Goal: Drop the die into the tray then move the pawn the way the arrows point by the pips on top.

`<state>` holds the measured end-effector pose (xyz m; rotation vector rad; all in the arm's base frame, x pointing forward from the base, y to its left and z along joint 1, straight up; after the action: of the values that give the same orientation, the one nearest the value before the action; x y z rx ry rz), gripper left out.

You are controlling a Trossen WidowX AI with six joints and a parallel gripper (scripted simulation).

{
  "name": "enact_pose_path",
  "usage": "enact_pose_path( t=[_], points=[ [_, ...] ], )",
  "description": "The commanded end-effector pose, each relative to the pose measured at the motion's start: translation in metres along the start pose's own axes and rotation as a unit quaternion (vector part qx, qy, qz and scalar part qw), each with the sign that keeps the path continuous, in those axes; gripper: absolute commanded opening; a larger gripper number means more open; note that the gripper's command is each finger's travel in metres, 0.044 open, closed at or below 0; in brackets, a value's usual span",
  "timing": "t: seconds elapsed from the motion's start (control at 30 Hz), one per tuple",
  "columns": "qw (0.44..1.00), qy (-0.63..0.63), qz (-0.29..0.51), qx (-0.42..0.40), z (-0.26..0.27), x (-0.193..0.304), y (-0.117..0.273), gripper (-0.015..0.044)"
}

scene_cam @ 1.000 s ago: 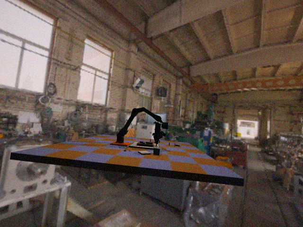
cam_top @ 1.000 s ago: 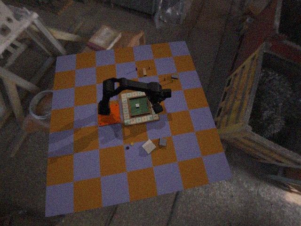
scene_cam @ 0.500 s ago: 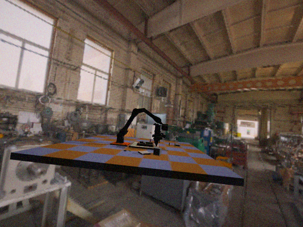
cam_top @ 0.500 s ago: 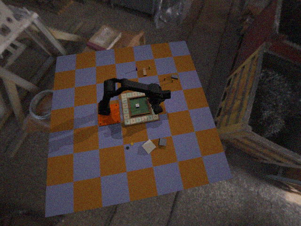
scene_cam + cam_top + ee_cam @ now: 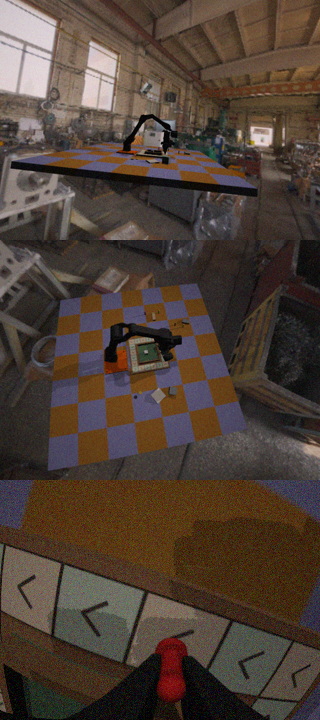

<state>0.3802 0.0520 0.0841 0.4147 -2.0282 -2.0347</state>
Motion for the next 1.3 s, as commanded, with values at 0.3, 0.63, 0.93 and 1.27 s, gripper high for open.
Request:
enact_pose_path(
  t=[0.3, 0.63, 0.93, 1.27],
  points=[
    [1.0, 0.003, -0.005, 0.0, -0.002, -0.009, 0.058, 0.0],
    [1.0, 0.003, -0.004, 0.001, -0.001, -0.006, 0.102, 0.0],
    [1.0, 0.003, -0.004, 0.001, 0.001, -0.003, 0.121, 0.0],
    [1.0, 0.003, -0.004, -0.001, 0.055, -0.02, 0.089, 0.0]
  ],
)
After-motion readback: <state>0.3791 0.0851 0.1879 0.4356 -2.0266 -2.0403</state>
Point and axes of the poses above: the point midway between the two fingers, 35 mm back from their tips, its own y axis back along the fingers, its own z axis across the jaws, x = y × z, the point moved 2 cm from there along y, back along the fingers, and after that the axes turned 5 degrees about -y, right-handed, at the moved point
